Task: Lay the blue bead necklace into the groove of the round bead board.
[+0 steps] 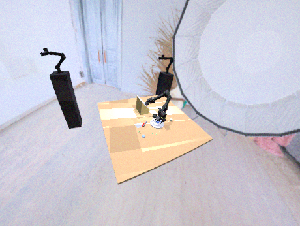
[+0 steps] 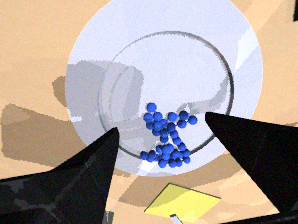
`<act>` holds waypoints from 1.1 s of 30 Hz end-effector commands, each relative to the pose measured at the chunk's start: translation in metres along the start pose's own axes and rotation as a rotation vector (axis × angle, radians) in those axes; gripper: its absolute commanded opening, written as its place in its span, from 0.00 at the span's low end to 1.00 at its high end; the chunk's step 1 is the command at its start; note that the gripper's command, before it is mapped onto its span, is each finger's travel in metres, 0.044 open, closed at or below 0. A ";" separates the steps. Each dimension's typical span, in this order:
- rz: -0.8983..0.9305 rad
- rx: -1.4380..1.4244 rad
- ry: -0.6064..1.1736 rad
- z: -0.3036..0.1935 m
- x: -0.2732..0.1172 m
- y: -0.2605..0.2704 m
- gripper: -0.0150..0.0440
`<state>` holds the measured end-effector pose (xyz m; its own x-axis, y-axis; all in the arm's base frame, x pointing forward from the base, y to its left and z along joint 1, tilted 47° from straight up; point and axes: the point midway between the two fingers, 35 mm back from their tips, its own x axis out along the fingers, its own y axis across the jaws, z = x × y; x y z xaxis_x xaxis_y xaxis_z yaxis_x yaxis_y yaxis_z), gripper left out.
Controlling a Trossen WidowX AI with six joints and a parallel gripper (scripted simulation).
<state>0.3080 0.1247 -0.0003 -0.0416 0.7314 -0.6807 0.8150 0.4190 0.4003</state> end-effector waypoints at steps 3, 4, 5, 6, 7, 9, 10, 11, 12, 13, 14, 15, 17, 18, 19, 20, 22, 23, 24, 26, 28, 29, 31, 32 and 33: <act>-0.002 -0.002 0.000 0.000 0.000 0.000 1.00; -0.002 -0.002 0.000 0.000 0.000 0.000 1.00; -0.002 -0.002 0.000 0.000 0.000 0.000 1.00; -0.002 -0.002 0.000 0.000 0.000 0.000 1.00; -0.002 -0.002 0.000 0.000 0.000 0.000 1.00; -0.002 -0.002 0.000 0.000 0.000 0.000 1.00; -0.002 -0.002 0.000 0.000 0.000 0.000 1.00; -0.002 -0.002 0.000 0.000 0.000 0.000 1.00; -0.002 -0.002 0.000 0.000 0.000 0.000 1.00; -0.002 -0.002 0.000 0.000 0.000 0.000 1.00; -0.002 -0.002 0.000 0.000 0.000 0.000 1.00; -0.002 -0.002 0.000 0.000 0.000 0.000 1.00; -0.002 -0.002 0.000 0.000 0.000 0.000 1.00; -0.002 -0.002 0.000 0.000 0.000 0.000 1.00; -0.002 -0.002 0.000 0.000 0.000 0.000 1.00; -0.002 -0.002 0.000 0.000 0.000 0.000 1.00; -0.002 -0.002 0.000 0.000 0.000 0.000 1.00; -0.002 -0.002 0.000 0.000 0.000 0.000 1.00; -0.002 -0.002 0.000 0.000 0.000 0.000 1.00; 0.001 -0.003 -0.002 0.001 -0.001 0.000 0.96; 0.024 -0.008 -0.022 0.008 -0.009 -0.001 0.87; 0.041 -0.012 -0.037 0.013 -0.015 -0.001 0.82; 0.056 -0.041 -0.053 0.018 -0.021 -0.002 0.73; 0.054 -0.067 -0.052 0.018 -0.022 -0.003 0.69; 0.053 -0.092 -0.052 0.017 -0.022 -0.003 0.64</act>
<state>0.3161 0.1029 0.0016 0.0194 0.7293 -0.6839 0.7935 0.4049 0.4543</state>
